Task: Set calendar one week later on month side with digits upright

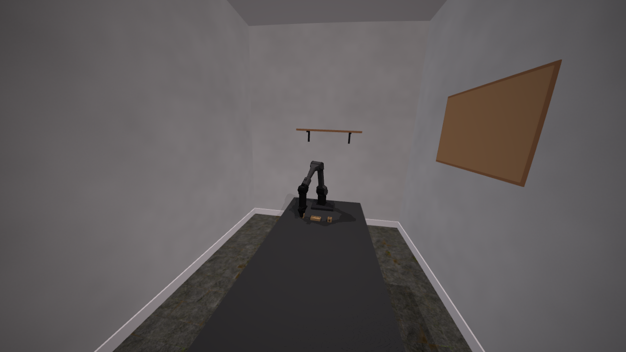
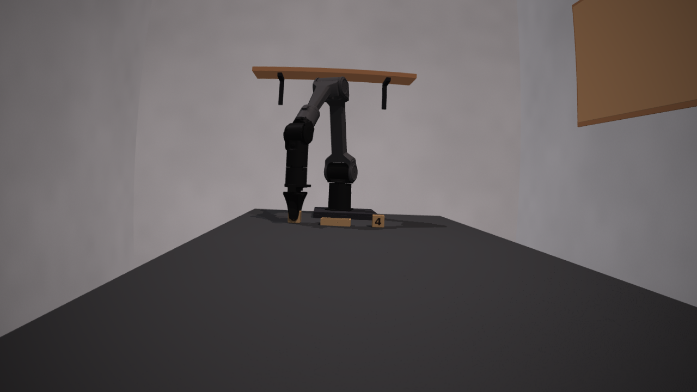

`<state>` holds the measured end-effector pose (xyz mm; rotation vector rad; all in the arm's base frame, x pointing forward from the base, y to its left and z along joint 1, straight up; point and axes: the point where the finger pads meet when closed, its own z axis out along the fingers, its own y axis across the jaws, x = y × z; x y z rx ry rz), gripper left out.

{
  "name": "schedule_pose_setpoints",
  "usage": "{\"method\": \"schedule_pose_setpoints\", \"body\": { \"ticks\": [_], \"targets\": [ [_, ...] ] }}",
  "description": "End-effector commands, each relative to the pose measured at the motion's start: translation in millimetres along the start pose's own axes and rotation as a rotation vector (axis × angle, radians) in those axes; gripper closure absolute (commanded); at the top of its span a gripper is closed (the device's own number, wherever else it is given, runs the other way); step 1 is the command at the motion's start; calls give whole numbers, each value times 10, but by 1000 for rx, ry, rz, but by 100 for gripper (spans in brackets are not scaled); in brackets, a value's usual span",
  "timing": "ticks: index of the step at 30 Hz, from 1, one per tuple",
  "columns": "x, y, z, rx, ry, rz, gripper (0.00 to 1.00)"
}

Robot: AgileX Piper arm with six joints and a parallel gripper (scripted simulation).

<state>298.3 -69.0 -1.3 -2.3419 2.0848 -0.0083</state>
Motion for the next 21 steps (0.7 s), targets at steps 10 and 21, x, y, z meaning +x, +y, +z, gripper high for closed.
{"method": "schedule_pose_setpoints", "body": {
  "ticks": [10,21],
  "targets": [
    [-7,3,9,-2,-2,1,53],
    [-7,3,9,-2,-2,1,38]
  ]
}}
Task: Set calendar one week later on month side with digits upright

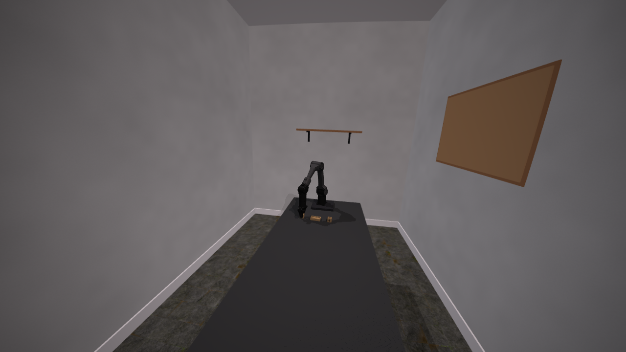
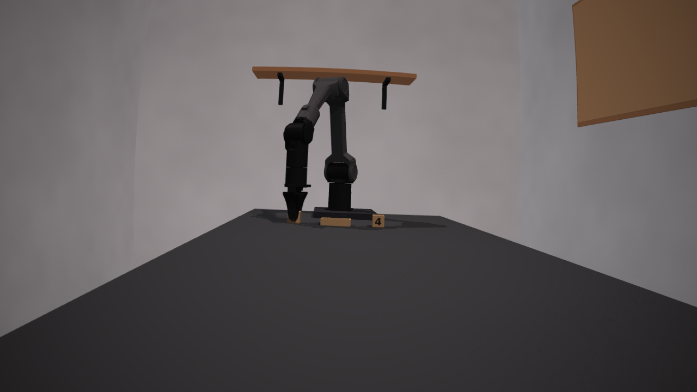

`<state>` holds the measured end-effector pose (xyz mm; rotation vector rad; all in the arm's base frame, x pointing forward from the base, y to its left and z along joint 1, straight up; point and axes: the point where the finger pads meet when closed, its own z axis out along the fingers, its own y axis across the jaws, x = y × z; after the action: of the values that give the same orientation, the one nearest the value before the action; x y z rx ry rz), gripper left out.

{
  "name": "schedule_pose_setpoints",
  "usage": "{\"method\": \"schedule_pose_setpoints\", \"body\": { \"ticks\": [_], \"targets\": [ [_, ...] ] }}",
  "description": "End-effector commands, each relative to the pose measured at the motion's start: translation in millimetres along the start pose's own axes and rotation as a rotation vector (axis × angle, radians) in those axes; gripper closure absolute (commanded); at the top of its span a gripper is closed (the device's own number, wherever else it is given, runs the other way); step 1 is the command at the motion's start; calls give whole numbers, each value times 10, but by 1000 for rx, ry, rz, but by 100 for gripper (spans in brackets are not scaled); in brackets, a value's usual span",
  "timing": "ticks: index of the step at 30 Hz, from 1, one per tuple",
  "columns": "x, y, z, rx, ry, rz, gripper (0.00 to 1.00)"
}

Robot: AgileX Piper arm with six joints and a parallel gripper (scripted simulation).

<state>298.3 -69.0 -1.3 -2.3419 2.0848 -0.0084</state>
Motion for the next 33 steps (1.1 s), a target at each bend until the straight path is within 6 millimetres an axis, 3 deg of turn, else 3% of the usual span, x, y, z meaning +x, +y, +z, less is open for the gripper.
{"method": "schedule_pose_setpoints", "body": {
  "ticks": [1,13,20,28,33],
  "targets": [
    [-7,3,9,-2,-2,1,38],
    [-2,-11,-91,4,0,1,38],
    [-2,-10,-300,4,0,1,38],
    [-1,-7,-725,4,0,1,38],
    [-1,-7,-881,4,0,1,38]
  ]
}}
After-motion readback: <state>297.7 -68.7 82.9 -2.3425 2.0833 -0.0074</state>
